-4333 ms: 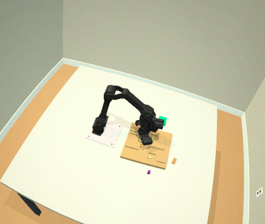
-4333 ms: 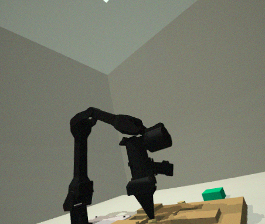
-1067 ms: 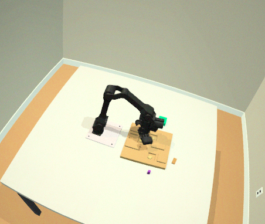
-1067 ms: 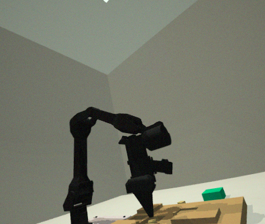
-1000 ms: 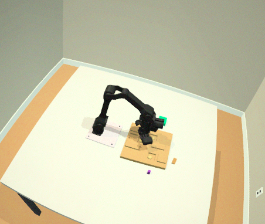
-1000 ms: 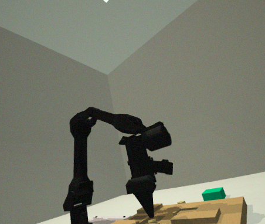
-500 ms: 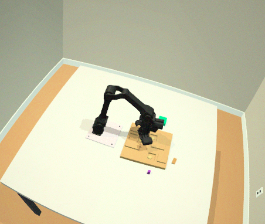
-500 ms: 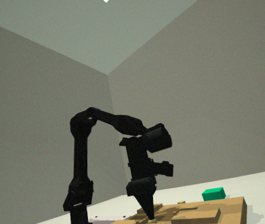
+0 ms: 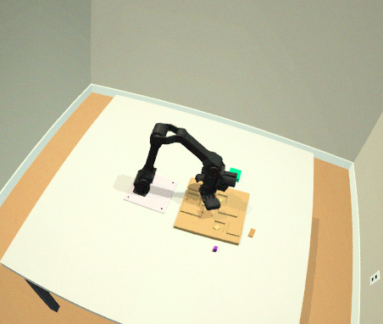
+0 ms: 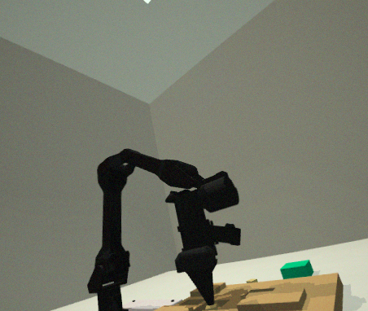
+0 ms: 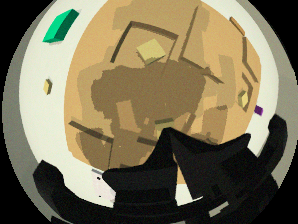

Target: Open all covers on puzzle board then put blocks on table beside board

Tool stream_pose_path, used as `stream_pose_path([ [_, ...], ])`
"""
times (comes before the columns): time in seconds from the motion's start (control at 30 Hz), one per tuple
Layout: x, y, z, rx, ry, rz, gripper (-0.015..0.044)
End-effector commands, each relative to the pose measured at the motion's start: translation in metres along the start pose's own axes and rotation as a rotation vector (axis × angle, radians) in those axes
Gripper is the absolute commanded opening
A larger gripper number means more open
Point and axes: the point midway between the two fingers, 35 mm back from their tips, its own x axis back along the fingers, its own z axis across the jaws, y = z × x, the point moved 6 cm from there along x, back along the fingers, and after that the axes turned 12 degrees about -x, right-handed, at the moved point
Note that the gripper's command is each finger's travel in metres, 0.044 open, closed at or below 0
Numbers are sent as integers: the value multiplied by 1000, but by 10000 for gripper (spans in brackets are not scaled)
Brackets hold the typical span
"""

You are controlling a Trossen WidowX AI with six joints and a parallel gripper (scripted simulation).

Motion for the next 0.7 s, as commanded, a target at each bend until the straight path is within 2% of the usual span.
stream_pose_path([
  [0.0, -2, -1, 0, 3, 2, 1, 0],
  [0.67, -5, 3, 0, 3, 2, 1, 0],
])
